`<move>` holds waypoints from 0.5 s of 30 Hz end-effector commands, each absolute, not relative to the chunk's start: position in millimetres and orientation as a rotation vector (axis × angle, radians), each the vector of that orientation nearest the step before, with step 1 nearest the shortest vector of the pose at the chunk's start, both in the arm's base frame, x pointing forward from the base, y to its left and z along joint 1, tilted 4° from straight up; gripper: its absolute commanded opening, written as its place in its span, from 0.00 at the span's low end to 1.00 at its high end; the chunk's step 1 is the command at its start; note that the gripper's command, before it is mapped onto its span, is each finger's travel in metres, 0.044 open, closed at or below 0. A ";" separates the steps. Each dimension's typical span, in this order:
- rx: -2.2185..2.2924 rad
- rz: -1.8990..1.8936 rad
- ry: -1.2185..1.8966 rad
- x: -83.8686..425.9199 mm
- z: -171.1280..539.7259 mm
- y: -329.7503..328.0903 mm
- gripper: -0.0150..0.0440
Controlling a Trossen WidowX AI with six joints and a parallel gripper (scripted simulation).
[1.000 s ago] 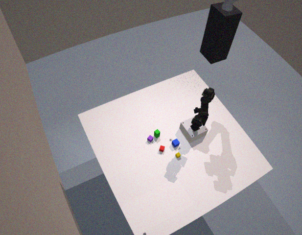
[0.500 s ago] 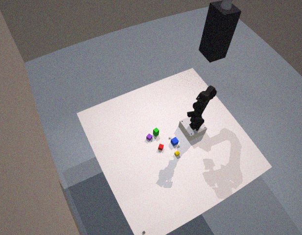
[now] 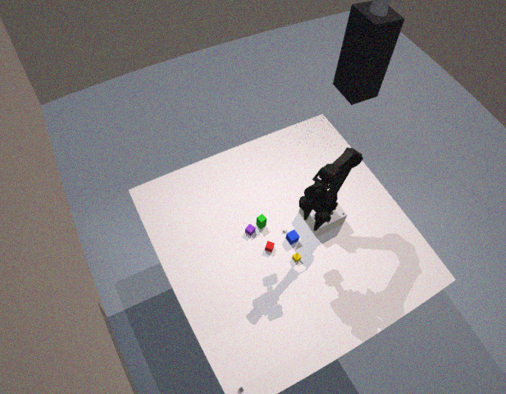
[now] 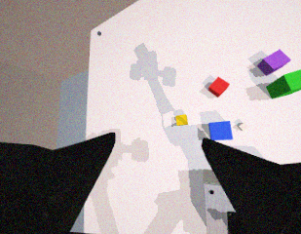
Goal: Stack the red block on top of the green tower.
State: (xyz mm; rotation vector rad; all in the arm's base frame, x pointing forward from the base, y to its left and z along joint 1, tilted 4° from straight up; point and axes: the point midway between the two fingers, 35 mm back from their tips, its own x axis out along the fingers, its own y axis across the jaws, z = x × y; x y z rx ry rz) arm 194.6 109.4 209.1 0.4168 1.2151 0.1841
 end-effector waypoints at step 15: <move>-0.105 0.290 1.328 278.7 140.6 77.5 1.00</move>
